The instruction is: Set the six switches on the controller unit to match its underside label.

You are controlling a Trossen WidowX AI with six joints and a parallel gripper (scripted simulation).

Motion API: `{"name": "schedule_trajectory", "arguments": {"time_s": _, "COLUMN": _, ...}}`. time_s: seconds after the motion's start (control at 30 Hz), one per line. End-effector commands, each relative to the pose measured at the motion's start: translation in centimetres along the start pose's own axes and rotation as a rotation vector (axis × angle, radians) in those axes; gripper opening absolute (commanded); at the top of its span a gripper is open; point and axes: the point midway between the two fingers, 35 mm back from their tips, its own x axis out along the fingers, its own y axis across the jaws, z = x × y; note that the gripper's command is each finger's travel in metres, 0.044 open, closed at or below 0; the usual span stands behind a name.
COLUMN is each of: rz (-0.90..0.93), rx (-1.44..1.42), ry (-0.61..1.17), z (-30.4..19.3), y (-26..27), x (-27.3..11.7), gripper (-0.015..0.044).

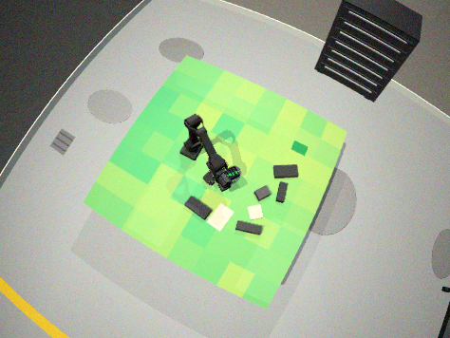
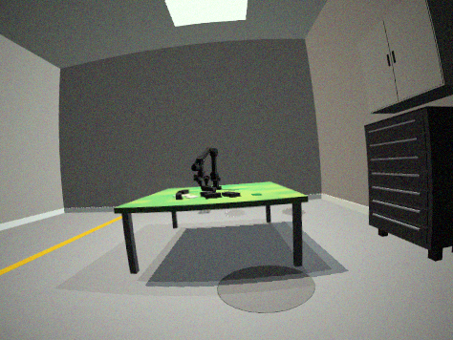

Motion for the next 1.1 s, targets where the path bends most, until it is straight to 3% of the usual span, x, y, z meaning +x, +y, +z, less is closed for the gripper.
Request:
{"name": "schedule_trajectory", "arguments": {"time_s": 0.0, "rz": 0.011, "rx": -0.006, "ry": 0.001, "z": -0.6, "y": 0.2, "x": -0.6, "gripper": 0.0336}}
{"name": "schedule_trajectory", "arguments": {"time_s": 1.07, "rz": 0.011, "rx": -0.005, "ry": -0.065, "z": -2.5, "y": 0.2, "x": -2.4, "gripper": 0.0336}}
